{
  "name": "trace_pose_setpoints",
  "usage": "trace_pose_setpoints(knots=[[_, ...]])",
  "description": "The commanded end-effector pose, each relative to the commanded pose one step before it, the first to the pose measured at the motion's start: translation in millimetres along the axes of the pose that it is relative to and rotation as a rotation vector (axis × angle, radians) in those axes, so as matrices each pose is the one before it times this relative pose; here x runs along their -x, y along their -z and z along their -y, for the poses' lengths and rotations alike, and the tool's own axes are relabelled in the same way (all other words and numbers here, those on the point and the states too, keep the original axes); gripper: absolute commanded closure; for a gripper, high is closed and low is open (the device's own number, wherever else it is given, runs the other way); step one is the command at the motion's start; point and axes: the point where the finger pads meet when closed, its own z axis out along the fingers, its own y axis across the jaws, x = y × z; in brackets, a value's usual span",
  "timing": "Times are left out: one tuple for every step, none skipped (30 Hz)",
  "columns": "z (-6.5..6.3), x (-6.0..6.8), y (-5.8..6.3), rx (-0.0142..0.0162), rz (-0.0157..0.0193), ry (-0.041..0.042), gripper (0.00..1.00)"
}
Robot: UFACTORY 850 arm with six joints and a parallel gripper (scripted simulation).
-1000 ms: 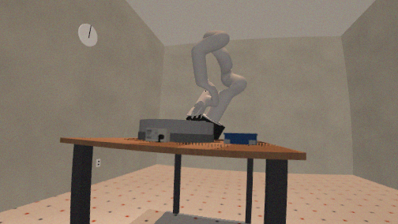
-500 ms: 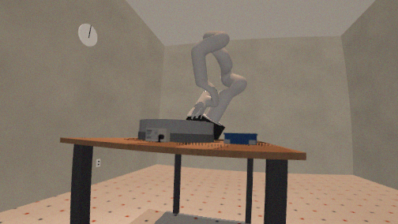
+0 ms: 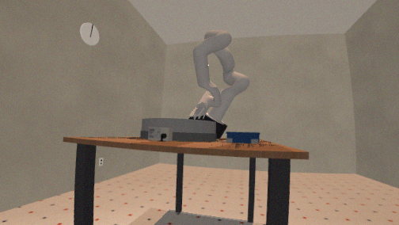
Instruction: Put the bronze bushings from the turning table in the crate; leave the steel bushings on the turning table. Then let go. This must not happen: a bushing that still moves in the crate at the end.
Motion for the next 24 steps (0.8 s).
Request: trace_pose_setpoints(knots=[[0.03, 0.26, -0.01, -0.00005, 0.00076, 0.00007, 0.87], [0.00, 0.00, 0.00, 0.00000, 0.00000, 0.00000, 0.87], [0.00, 0.00, 0.00, 0.00000, 0.00000, 0.00000, 1.00], [0.00, 0.00, 0.00, 0.00000, 0.00000, 0.00000, 1.00], [0.00, 0.00, 0.00, 0.00000, 0.00000, 0.00000, 1.00], [0.00, 0.00, 0.00, 0.00000, 0.00000, 0.00000, 1.00], [0.00, 0.00, 0.00, 0.00000, 0.00000, 0.00000, 1.00], [0.00, 0.00, 0.00, 0.00000, 0.00000, 0.00000, 1.00], [0.00, 0.00, 0.00, 0.00000, 0.00000, 0.00000, 1.00], [0.00, 0.00, 0.00, 0.00000, 0.00000, 0.00000, 1.00], [0.00, 0.00, 0.00, 0.00000, 0.00000, 0.00000, 1.00], [0.00, 0.00, 0.00, 0.00000, 0.00000, 0.00000, 1.00], [0.00, 0.00, 0.00, 0.00000, 0.00000, 0.00000, 1.00], [0.00, 0.00, 0.00, 0.00000, 0.00000, 0.00000, 1.00], [0.00, 0.00, 0.00, 0.00000, 0.00000, 0.00000, 1.00], [0.00, 0.00, 0.00, 0.00000, 0.00000, 0.00000, 1.00], [0.00, 0.00, 0.00, 0.00000, 0.00000, 0.00000, 1.00], [0.00, 0.00, 0.00, 0.00000, 0.00000, 0.00000, 1.00], [0.00, 0.00, 0.00, 0.00000, 0.00000, 0.00000, 1.00], [0.00, 0.00, 0.00, 0.00000, 0.00000, 0.00000, 1.00], [0.00, 0.00, 0.00, 0.00000, 0.00000, 0.00000, 1.00], [0.00, 0.00, 0.00, 0.00000, 0.00000, 0.00000, 1.00], [0.00, 0.00, 0.00, 0.00000, 0.00000, 0.00000, 1.00], [0.00, 0.00, 0.00, 0.00000, 0.00000, 0.00000, 1.00]])
